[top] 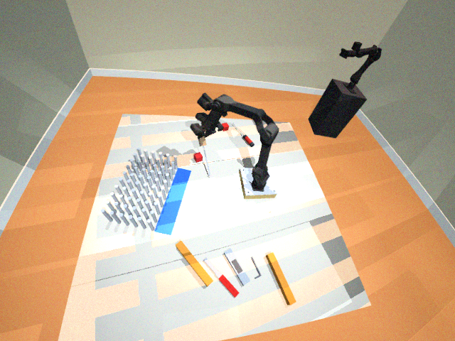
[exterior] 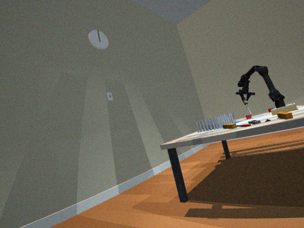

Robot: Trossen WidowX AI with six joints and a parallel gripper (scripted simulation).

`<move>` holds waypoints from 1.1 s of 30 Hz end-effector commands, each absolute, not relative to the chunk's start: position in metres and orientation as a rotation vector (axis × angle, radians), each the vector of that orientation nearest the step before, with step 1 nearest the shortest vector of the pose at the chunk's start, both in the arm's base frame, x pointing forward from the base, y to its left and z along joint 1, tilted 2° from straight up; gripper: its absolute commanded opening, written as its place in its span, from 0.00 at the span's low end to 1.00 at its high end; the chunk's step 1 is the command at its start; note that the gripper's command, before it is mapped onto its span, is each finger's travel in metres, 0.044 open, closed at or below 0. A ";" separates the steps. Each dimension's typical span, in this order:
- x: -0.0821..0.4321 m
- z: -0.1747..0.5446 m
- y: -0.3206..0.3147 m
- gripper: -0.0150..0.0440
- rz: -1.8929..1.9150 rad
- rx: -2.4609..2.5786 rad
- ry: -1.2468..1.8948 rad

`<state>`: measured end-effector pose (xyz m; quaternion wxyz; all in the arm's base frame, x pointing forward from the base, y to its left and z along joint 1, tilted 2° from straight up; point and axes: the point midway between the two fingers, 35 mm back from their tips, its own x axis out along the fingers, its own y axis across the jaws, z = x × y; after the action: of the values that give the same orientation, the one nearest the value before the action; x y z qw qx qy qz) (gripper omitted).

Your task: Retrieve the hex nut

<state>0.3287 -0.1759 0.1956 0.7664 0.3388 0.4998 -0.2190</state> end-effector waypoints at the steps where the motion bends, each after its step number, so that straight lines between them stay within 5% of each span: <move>1: 0.330 0.198 -0.164 0.25 -0.411 0.609 1.106; 33: 0.324 0.194 -0.065 0.25 0.178 -0.407 1.197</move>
<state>0.3266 -0.0715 0.1923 0.8100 -0.1455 0.5647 0.0622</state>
